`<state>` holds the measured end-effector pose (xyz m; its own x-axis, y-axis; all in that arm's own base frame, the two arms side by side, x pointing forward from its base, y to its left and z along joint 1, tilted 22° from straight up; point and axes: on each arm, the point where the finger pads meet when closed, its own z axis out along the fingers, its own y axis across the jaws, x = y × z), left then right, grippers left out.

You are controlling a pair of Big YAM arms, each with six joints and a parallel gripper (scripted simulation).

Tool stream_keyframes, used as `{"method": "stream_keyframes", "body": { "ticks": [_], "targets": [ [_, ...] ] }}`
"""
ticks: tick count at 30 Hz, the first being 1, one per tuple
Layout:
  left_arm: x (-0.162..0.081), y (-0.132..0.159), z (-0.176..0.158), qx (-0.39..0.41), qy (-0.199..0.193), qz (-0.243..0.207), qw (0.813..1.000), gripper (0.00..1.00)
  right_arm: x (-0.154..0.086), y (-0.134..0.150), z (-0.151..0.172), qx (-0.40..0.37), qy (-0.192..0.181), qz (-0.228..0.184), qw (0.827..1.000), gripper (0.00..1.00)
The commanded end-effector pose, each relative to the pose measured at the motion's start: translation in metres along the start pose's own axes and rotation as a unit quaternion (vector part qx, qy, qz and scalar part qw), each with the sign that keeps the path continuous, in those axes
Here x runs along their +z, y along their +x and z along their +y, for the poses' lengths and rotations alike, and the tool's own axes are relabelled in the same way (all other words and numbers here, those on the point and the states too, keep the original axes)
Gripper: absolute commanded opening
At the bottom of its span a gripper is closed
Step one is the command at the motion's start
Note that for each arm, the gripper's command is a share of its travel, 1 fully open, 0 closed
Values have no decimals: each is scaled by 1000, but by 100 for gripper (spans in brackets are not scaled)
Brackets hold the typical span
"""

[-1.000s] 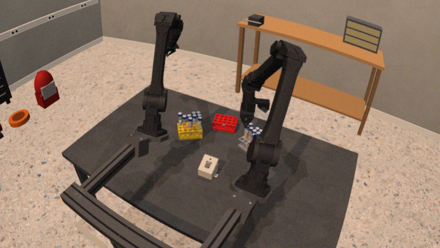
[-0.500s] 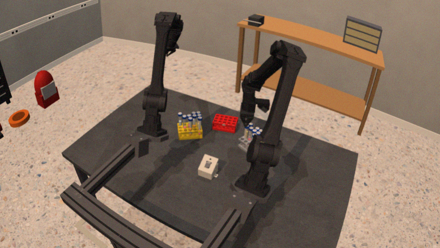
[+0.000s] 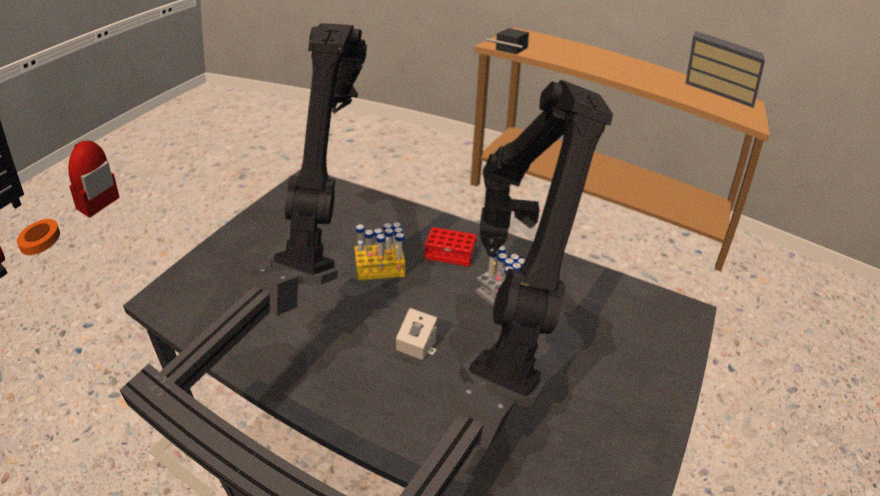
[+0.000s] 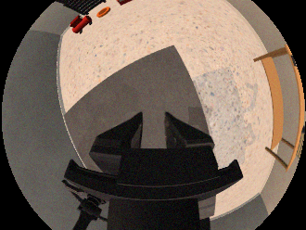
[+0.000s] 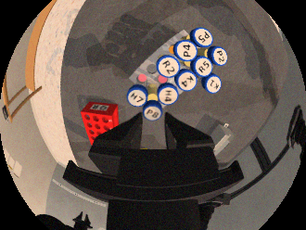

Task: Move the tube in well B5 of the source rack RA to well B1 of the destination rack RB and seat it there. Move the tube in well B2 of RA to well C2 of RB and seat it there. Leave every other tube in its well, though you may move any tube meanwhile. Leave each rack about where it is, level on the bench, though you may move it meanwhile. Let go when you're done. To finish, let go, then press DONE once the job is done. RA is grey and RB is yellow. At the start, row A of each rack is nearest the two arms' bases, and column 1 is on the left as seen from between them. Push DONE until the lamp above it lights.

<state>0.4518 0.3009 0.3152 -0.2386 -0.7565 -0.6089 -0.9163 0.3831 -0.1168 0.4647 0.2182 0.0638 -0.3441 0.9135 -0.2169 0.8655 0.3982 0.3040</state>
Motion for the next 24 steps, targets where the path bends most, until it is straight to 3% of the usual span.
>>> {"method": "stream_keyframes", "body": {
  "ticks": [1,18,19,22,23,24],
  "targets": [
    [-13,-15,-5,-7,11,-15,1000,30,4,-4,7,2,-8,0,1000,30],
    [-13,-15,-5,-7,11,-15,1000,30,12,-4,7,2,-5,0,1000,30],
    [-13,-15,-5,-7,11,-15,1000,30,-1,-1,13,3,-15,2,1000,30],
    [-13,-15,-5,-7,11,-15,1000,30,-1,-1,13,3,-15,2,1000,30],
    [-13,-15,-5,-7,11,-15,1000,30,-1,-1,13,3,-15,2,1000,0],
    [-13,-15,-5,-7,11,-15,1000,30,-1,-1,13,3,-15,2,1000,0]
  ]
}}
